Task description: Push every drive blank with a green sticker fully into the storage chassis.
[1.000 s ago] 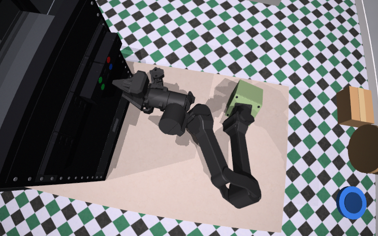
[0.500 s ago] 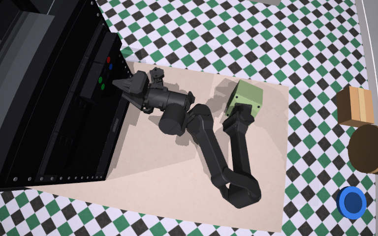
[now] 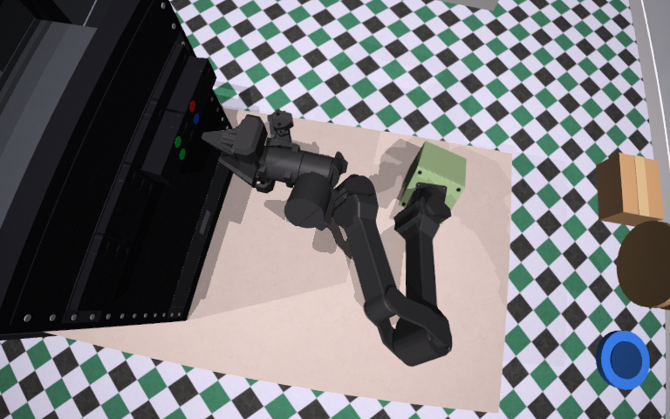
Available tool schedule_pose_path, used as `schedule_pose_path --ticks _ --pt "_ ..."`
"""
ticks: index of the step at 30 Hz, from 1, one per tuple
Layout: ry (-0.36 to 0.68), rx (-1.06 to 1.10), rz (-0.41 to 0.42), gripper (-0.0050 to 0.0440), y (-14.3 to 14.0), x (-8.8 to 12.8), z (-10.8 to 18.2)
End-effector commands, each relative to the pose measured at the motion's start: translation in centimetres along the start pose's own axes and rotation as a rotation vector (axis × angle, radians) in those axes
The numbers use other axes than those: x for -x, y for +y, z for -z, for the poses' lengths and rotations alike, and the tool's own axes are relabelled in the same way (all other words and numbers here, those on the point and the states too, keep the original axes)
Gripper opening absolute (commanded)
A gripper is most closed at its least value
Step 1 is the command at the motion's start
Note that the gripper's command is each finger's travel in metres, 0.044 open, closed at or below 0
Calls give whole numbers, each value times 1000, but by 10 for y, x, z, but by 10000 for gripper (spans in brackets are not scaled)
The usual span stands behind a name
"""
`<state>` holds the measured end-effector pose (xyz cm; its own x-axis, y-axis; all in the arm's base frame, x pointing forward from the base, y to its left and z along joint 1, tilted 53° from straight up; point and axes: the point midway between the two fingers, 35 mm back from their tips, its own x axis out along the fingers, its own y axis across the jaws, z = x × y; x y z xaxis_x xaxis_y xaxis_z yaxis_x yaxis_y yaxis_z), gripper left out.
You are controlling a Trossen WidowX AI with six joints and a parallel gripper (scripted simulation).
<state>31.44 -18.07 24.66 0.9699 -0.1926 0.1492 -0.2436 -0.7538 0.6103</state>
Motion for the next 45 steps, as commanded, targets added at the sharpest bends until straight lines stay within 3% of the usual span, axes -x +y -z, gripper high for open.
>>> schedule_pose_path --ticks 1,10,45 --pt "-3 -2 -6 440 2 0 -16" --pt "-3 -2 -6 440 3 0 -45" --pt "-3 -2 -6 440 3 0 -47"
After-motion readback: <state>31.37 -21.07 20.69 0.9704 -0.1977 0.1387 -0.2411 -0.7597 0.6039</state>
